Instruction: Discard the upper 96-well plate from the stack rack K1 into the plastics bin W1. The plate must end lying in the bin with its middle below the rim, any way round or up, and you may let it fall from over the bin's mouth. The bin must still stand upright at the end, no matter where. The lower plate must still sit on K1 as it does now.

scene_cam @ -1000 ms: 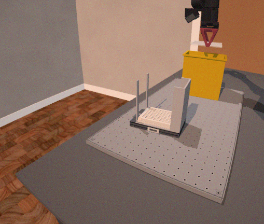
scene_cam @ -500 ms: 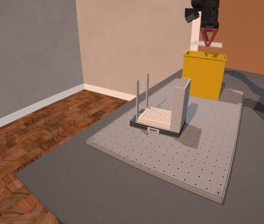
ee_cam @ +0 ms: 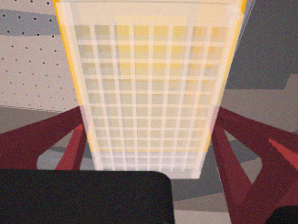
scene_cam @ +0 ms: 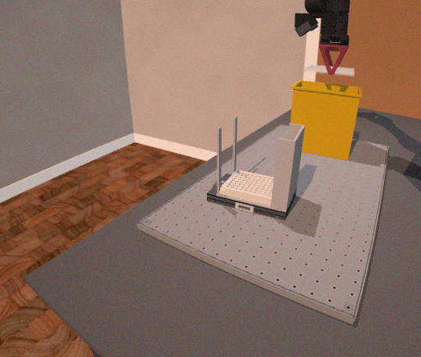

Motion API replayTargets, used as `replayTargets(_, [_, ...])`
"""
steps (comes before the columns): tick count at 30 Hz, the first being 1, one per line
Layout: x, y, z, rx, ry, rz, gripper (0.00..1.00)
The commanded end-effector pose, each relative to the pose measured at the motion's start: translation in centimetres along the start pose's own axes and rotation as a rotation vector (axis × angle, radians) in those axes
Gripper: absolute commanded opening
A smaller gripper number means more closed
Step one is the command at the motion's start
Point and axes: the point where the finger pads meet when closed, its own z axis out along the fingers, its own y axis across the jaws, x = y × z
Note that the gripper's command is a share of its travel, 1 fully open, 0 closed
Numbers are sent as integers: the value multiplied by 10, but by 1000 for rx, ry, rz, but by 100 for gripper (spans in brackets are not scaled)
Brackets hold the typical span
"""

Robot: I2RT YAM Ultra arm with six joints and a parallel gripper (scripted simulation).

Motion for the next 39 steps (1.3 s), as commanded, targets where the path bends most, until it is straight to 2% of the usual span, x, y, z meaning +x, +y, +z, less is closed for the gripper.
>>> replayTargets(1, [-19,-6,-18,31,-60,-22,0])
replayTargets(15, [-19,-6,-18,31,-60,-22,0])
replayTargets(17, [-18,-5,-2,13,-45,-17,0])
replayTargets(19, [-15,-5,2,12,-41,-10,0])
replayTargets(21, [-1,1,13,-10,-11,4,0])
replayTargets(35, [1,1,33,-5,-5,2,0])
replayTargets(39, [-7,-5,21,22,-37,-4,0])
